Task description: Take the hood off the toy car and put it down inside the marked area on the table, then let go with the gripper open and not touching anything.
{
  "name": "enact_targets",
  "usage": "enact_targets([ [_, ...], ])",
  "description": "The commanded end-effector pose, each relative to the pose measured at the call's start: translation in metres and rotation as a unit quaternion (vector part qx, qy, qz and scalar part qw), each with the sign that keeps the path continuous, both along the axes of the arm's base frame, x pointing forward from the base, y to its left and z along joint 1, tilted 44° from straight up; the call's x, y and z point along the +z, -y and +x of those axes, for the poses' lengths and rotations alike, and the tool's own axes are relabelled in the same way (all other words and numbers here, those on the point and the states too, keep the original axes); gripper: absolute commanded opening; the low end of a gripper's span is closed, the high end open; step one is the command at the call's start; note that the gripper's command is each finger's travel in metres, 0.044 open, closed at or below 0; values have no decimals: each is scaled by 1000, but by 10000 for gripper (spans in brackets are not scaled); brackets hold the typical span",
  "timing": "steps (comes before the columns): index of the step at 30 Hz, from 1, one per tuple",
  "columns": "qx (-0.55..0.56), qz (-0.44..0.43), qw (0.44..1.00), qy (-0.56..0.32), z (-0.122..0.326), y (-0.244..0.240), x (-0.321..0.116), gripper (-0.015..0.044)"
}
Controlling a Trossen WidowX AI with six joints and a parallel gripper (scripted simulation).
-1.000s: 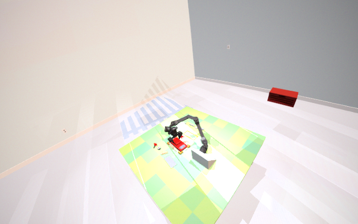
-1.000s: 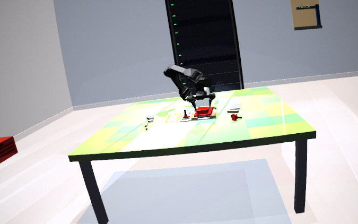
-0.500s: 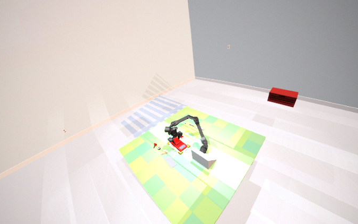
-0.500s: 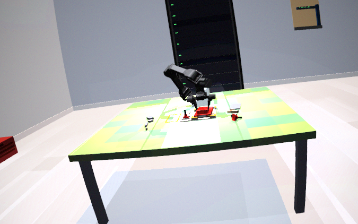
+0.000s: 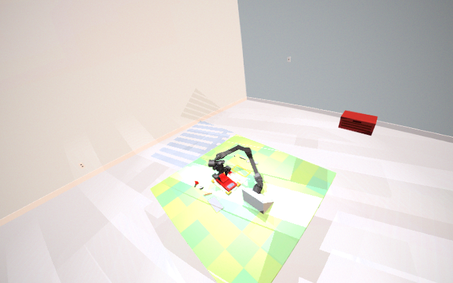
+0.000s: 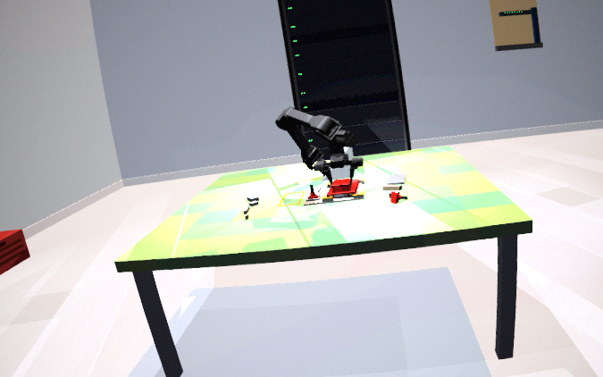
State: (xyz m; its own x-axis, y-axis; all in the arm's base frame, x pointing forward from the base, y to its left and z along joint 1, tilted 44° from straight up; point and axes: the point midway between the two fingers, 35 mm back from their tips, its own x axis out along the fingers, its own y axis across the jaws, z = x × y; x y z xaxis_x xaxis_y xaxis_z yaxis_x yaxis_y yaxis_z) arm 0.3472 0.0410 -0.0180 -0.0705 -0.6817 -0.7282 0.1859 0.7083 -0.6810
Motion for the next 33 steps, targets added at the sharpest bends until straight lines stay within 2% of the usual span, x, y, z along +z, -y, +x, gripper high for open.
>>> enact_targets([
  [1, -2, 1, 1000, 1, 0, -2, 2, 0],
  [33, -1, 1, 1000, 0, 2, -16, 17, 0],
])
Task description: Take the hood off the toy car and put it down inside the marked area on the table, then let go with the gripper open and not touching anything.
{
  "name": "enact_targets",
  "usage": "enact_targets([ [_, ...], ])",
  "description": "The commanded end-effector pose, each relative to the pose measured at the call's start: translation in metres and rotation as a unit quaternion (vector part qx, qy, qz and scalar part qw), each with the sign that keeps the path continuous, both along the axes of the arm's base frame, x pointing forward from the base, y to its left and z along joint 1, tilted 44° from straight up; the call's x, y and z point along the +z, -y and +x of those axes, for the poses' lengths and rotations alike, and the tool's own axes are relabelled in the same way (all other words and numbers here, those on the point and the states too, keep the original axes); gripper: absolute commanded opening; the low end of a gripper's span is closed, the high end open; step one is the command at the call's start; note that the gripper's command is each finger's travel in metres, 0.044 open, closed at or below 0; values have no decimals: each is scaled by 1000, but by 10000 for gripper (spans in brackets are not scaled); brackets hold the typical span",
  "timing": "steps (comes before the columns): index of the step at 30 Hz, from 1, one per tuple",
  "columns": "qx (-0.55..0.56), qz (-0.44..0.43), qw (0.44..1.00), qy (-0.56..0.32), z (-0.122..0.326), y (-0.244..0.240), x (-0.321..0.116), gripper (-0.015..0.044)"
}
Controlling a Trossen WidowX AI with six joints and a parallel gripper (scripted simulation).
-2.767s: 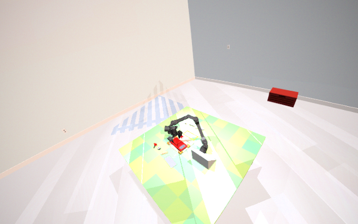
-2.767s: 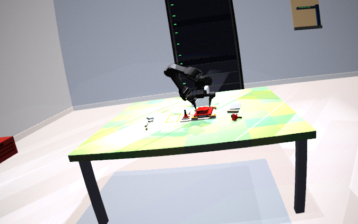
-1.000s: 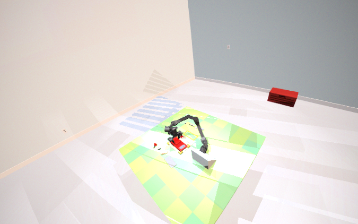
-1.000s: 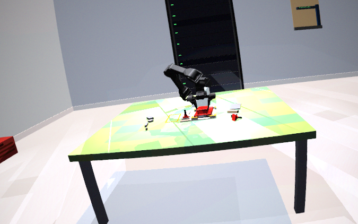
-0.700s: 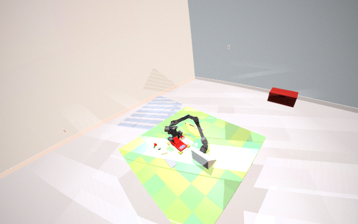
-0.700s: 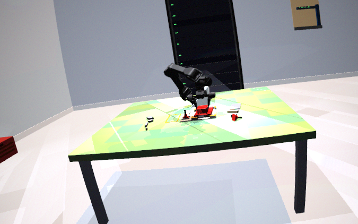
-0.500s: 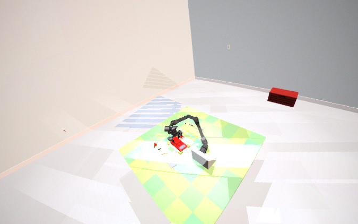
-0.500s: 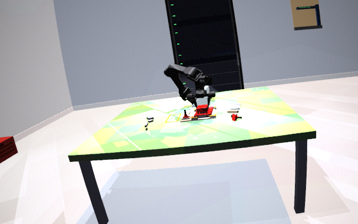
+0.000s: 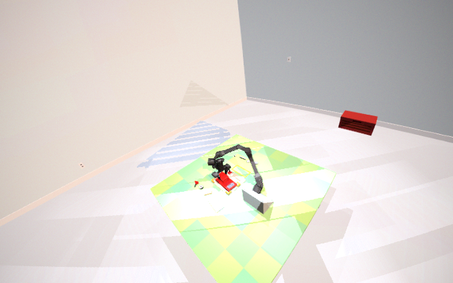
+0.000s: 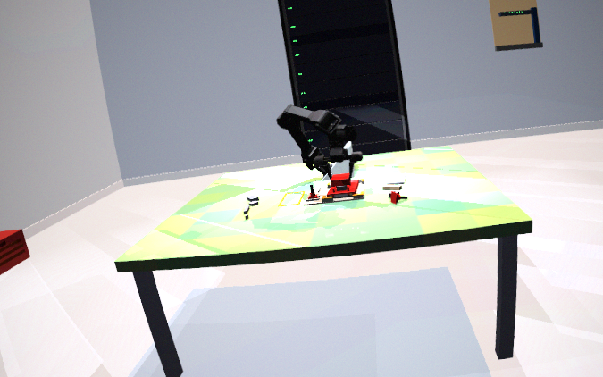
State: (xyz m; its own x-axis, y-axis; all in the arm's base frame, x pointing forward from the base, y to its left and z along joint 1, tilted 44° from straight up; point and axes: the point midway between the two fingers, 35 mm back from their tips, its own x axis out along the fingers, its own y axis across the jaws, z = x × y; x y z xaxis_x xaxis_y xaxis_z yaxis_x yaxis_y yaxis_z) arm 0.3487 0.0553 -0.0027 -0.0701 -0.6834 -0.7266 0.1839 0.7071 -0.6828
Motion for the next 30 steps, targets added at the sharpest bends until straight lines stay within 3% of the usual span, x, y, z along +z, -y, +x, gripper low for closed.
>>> enact_targets([
  [1, -2, 3, 1000, 1, 0, -3, 2, 0],
  [14, -2, 3, 1000, 0, 3, -33, 35, 0],
  [30, 1, 6, 1000, 1, -3, 26, 91, 0],
])
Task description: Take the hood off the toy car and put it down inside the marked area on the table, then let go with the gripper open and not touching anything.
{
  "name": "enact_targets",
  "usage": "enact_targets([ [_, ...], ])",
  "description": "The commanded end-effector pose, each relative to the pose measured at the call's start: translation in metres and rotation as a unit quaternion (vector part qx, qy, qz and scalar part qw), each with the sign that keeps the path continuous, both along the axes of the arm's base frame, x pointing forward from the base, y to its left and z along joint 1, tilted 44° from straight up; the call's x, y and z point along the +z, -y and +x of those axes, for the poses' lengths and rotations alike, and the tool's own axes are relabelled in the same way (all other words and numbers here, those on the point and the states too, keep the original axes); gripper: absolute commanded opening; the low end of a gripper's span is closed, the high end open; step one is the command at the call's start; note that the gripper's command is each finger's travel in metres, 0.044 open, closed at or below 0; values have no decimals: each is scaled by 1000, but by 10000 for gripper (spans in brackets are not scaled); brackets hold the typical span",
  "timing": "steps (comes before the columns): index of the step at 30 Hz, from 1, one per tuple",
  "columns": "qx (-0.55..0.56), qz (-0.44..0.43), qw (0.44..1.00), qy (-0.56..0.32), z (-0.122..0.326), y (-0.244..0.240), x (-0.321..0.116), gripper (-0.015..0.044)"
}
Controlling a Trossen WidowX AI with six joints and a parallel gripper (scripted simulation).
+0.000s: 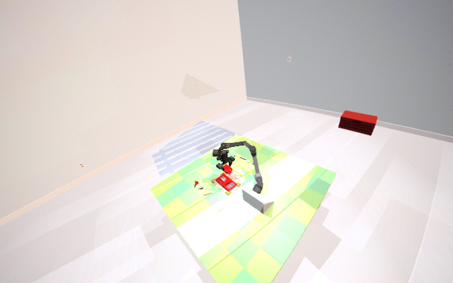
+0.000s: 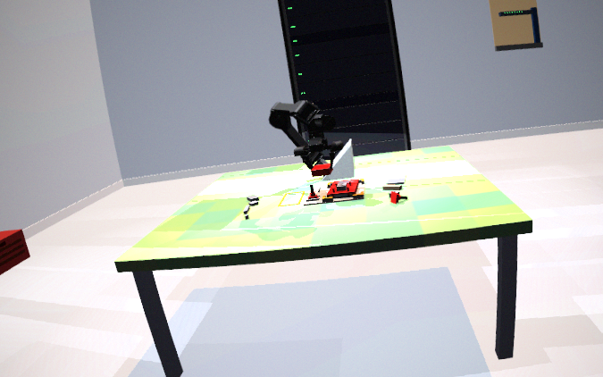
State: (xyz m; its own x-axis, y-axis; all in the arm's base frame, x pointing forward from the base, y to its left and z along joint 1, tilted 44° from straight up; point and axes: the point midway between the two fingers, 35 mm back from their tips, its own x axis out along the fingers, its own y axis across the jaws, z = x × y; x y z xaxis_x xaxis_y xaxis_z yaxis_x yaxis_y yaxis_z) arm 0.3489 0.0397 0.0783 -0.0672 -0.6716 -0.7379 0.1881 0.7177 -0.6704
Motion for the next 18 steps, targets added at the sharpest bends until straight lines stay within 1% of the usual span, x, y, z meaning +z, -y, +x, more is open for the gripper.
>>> enact_targets([
  [1, 2, -2, 1000, -2, -4, 14, 14, 0],
  [18, 0, -6, 1000, -4, -36, 75, 77, 0],
])
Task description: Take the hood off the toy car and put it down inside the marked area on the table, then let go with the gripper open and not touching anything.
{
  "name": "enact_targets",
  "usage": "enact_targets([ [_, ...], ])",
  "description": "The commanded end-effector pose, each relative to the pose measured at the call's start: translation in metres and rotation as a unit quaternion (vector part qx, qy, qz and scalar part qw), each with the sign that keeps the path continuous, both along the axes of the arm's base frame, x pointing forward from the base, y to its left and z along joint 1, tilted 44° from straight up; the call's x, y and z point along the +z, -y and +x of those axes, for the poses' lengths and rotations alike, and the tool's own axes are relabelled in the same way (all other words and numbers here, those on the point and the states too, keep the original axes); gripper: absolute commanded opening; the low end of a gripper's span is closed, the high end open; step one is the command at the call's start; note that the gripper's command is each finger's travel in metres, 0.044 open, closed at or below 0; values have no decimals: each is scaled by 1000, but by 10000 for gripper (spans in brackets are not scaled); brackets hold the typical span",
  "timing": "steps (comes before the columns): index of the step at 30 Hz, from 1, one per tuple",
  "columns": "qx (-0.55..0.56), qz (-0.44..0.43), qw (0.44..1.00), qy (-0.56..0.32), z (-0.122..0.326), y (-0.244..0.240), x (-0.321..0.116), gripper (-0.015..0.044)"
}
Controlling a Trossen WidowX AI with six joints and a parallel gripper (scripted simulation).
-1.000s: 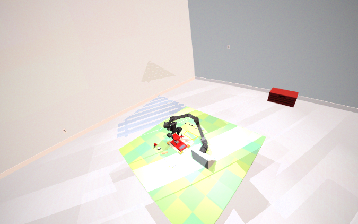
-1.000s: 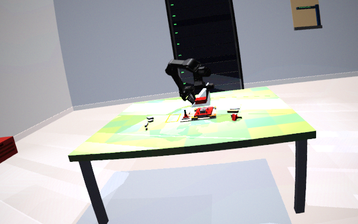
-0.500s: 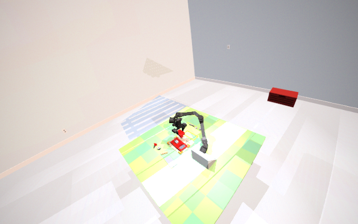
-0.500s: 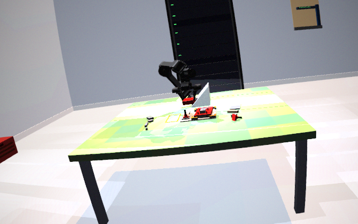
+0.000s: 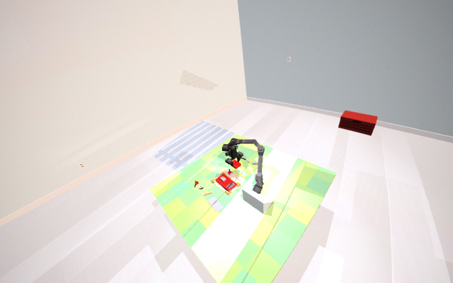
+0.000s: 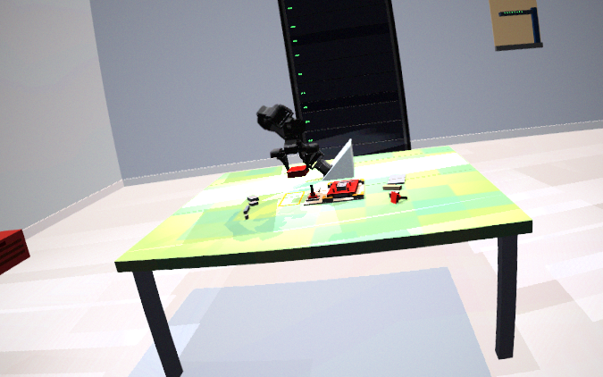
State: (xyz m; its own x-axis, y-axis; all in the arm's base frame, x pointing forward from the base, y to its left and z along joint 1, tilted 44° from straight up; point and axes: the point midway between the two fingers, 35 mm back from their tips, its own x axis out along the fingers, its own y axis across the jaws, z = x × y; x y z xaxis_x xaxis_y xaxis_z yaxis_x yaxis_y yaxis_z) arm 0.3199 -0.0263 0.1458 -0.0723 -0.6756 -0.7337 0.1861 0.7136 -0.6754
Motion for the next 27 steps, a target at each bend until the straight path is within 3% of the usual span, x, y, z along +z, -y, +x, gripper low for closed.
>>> enact_targets([
  [1, 1, -4, 1000, -1, -9, 13, 13, 0],
  [8, -1, -7, 1000, -2, -25, 31, 30, 0],
  [27, -1, -6, 1000, -2, -24, 39, 20, 0],
])
